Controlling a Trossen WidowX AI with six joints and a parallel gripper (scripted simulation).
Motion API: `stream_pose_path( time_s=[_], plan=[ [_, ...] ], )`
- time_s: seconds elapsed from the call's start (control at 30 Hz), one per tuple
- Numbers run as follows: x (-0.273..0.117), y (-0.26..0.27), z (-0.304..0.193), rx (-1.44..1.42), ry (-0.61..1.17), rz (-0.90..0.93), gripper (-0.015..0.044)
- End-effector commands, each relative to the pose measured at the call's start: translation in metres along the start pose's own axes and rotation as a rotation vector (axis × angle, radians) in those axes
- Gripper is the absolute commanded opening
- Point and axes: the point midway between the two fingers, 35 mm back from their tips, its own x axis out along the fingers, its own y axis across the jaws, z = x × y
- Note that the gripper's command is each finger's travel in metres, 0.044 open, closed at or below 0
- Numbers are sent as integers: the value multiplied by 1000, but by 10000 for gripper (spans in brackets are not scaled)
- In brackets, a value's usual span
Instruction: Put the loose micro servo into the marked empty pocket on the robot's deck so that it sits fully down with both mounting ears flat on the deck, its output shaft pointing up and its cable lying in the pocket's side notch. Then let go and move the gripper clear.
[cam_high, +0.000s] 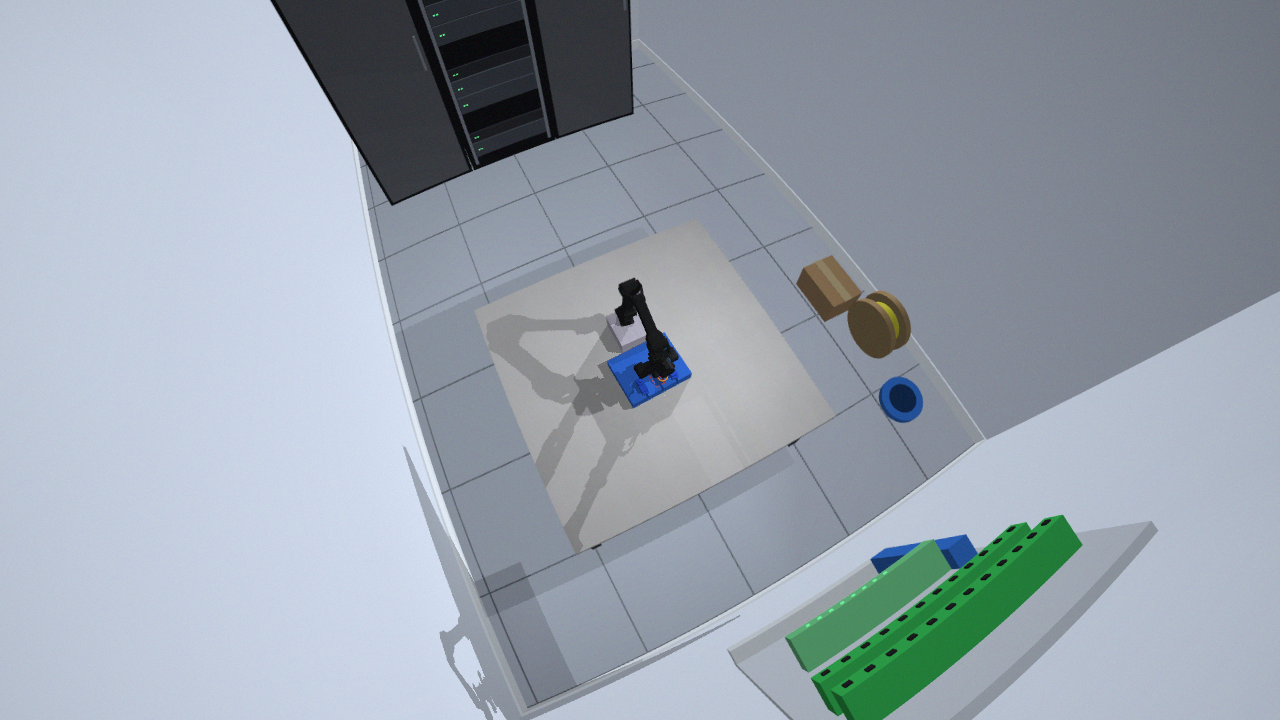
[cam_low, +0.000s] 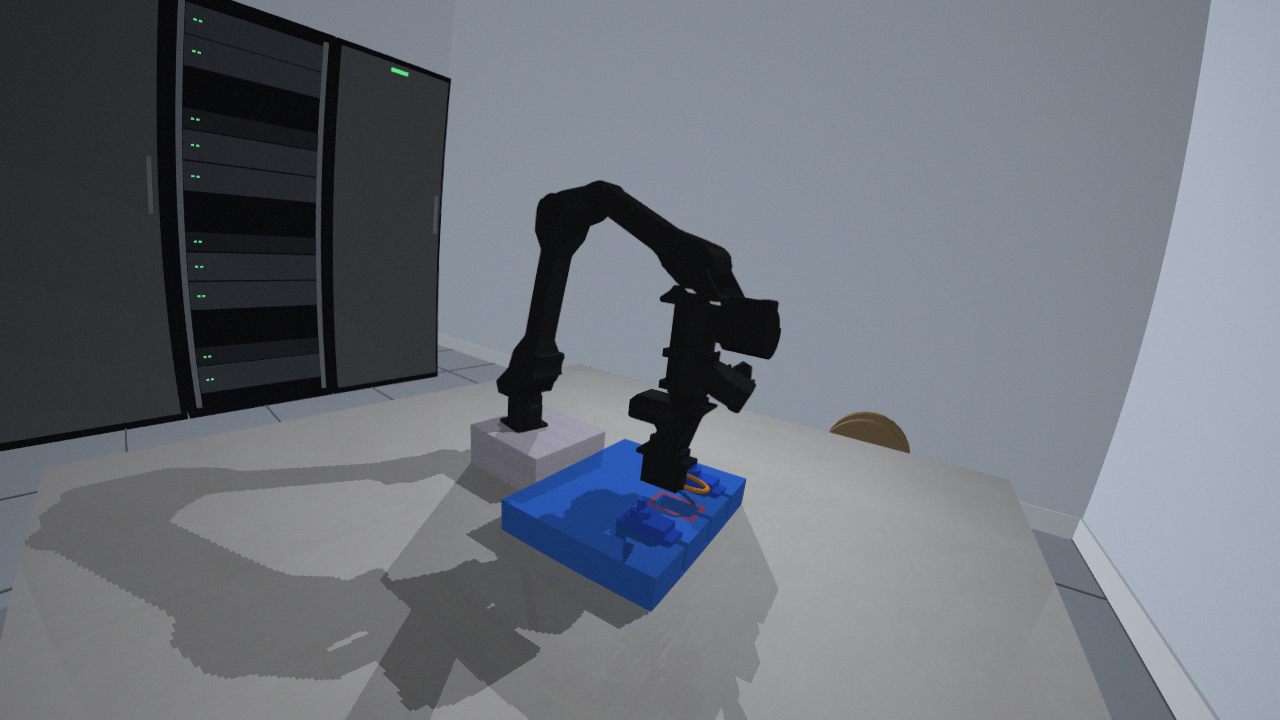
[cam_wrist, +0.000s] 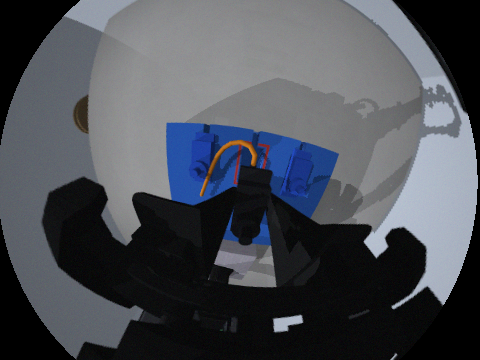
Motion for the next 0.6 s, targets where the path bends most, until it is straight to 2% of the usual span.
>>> stream_pose_path(
  time_s=[0.0, 0.57],
  plan=[
    [-2, 0, 18, 4, -8, 2, 0],
    [14, 1, 24, 4, -9, 2, 0]
  ],
)
